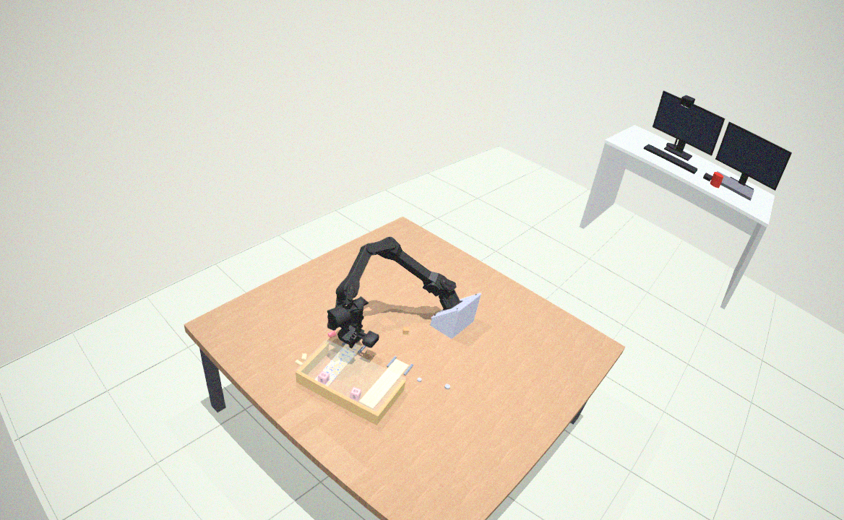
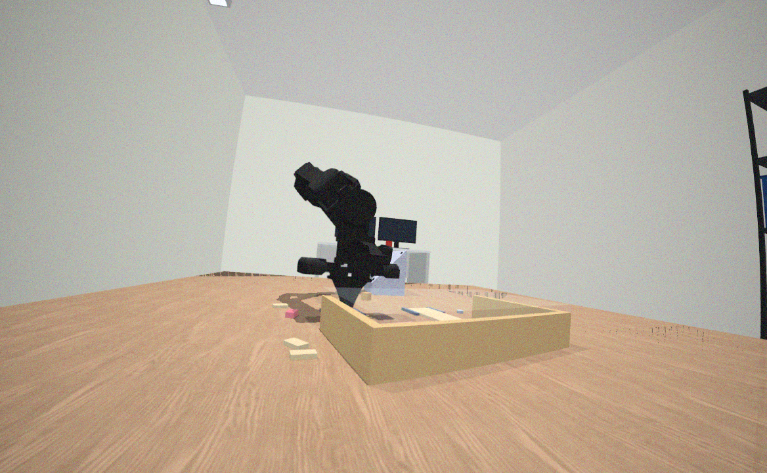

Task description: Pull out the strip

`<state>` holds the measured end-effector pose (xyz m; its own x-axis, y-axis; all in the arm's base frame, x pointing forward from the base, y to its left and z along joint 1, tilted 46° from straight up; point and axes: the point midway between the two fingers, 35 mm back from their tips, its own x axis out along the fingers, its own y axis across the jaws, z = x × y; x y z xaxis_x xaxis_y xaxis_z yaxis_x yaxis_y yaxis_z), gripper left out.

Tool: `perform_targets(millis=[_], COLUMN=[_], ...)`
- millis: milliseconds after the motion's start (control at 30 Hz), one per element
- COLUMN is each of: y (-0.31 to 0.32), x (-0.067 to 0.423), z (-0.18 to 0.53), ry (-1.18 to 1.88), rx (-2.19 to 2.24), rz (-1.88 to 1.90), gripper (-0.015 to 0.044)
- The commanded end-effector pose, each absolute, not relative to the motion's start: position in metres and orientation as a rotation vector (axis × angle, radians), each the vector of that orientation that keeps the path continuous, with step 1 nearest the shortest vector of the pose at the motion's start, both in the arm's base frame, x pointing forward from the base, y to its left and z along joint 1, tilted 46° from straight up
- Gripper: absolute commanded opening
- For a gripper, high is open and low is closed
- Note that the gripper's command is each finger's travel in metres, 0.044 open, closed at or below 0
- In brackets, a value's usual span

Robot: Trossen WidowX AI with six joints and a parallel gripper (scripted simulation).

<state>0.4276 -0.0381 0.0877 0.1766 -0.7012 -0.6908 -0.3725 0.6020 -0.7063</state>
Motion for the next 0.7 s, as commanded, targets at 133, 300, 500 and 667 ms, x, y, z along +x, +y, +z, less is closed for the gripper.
perform_targets(millis=[133, 300, 500, 667], y=[-0.0404, -0.0408, -0.0411, -0.0417], x=[0.4287, 0.4291, 0.4298, 0.4293], z=[0.0848, 0.0845, 0.0842, 0.0842], ry=[1.44, 1.44, 1.44, 1.44], rx=[-0.972, -0.972, -0.972, -0.972], rz=[-0.29, -0.29, -0.29, -0.29], gripper=[0.0, 0.0, 0.0, 0.0])
